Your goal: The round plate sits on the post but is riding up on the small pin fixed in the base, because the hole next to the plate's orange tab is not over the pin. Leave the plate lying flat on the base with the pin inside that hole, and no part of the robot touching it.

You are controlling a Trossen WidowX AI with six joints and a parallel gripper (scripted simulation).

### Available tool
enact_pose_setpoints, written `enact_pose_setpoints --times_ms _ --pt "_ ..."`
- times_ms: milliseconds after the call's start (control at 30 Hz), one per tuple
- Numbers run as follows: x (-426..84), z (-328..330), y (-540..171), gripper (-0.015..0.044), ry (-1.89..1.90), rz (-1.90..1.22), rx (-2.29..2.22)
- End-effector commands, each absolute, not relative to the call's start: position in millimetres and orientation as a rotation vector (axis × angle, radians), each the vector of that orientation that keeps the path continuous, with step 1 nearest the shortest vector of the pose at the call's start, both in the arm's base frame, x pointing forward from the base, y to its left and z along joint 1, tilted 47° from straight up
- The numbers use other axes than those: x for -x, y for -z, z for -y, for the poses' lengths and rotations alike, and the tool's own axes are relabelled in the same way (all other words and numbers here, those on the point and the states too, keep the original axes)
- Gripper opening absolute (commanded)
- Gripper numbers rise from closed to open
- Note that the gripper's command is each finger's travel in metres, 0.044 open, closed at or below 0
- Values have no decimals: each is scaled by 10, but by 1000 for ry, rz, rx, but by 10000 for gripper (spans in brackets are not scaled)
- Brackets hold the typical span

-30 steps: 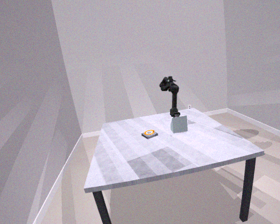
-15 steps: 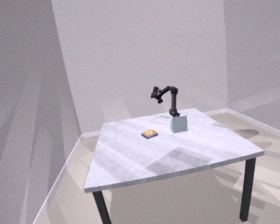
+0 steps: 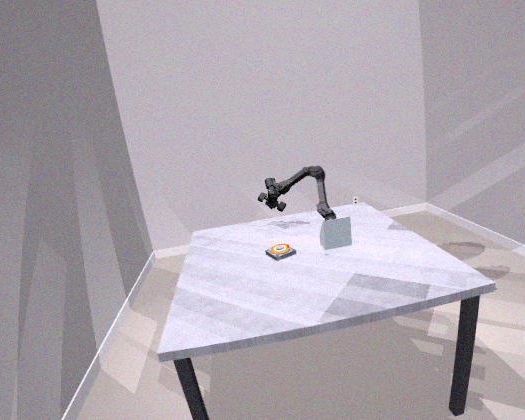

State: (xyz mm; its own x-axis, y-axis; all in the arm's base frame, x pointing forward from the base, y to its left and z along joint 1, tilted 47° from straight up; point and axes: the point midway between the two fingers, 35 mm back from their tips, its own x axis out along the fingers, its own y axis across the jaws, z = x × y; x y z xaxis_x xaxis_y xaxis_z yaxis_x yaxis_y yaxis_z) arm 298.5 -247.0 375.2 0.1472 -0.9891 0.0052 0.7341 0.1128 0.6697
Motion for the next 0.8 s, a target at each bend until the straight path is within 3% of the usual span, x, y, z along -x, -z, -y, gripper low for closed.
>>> enact_pose_setpoints --times_ms 0,233,433,667,767 --pt "-3450 2116 -3258 0 1249 247 -522" --pt "-3962 1408 -2350 0 1092 -179 -363" --pt "-4070 788 -1644 0 962 -487 -202" --pt "-3777 -49 -738 0 771 -896 95" --pt "-3433 -394 -359 0 677 -1093 286"
